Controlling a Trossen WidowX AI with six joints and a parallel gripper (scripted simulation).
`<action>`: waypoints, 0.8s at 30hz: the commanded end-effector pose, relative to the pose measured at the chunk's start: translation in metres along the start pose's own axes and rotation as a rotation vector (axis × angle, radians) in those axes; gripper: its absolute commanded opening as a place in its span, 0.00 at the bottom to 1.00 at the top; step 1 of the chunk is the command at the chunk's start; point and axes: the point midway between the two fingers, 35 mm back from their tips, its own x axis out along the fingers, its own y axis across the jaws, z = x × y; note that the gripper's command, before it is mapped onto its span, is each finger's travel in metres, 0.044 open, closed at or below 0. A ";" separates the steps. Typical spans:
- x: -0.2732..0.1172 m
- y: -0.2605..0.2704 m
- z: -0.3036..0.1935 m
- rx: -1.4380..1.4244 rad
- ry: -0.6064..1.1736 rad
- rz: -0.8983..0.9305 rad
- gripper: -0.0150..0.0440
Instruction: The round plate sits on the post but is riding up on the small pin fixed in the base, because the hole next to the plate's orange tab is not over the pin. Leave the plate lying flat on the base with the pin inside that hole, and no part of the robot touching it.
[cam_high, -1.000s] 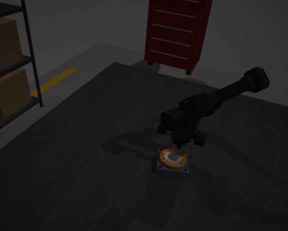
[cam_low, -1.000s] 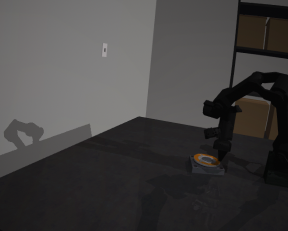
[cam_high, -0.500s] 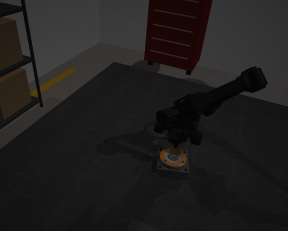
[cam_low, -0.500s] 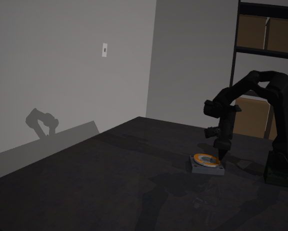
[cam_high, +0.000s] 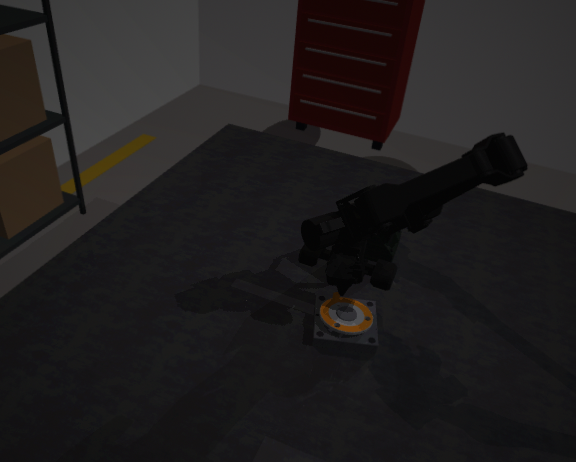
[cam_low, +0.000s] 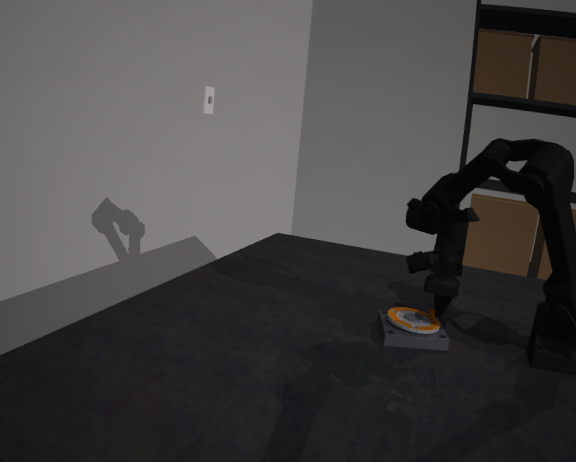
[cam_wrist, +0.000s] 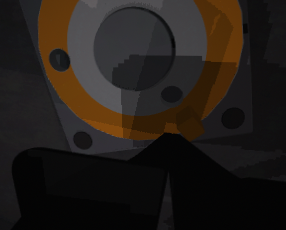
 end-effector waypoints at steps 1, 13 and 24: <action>-0.001 -0.007 0.005 -0.009 -0.004 -0.007 0.25; -0.002 -0.016 0.015 -0.009 -0.004 -0.007 0.25; -0.006 -0.022 0.026 -0.010 -0.005 -0.008 0.25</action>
